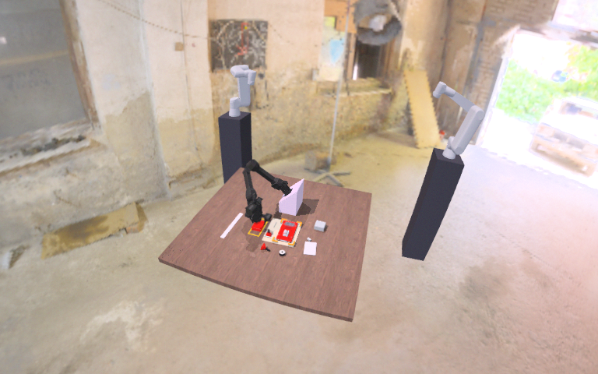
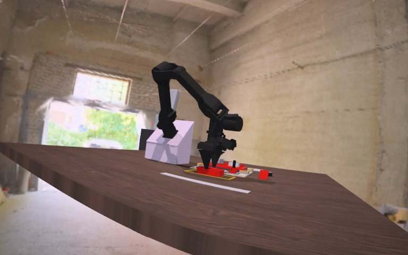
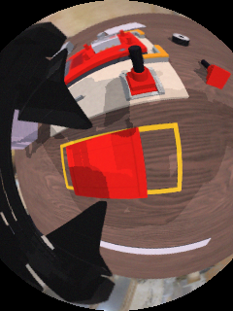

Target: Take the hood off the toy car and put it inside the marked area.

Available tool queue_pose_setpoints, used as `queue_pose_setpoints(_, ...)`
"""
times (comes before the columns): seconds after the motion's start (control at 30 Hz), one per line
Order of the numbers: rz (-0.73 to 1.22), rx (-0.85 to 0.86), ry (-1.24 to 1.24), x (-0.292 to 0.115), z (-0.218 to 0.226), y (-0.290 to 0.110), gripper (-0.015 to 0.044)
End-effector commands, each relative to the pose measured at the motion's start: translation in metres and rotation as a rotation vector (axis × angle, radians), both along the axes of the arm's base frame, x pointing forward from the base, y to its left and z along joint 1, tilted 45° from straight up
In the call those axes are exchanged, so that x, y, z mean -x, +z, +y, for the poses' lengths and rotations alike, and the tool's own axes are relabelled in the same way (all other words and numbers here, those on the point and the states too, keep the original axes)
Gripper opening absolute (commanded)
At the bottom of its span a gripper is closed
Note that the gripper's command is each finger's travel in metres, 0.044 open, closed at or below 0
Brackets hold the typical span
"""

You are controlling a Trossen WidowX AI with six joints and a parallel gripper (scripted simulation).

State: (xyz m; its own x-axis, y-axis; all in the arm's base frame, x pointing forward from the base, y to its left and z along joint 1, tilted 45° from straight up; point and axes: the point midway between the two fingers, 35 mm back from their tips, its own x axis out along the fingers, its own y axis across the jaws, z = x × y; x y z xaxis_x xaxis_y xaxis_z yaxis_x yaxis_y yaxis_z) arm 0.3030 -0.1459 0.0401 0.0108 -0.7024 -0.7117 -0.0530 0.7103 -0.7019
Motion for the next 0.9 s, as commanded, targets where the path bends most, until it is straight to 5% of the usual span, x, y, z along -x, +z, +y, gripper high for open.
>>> queue_pose_setpoints(0.0,-0.020,0.004,0.007,-0.005,0.024,0.025,0.0440)
queue_pose_setpoints(0.87,-0.020,0.006,0.007,-0.002,0.041,0.044,0.0440)
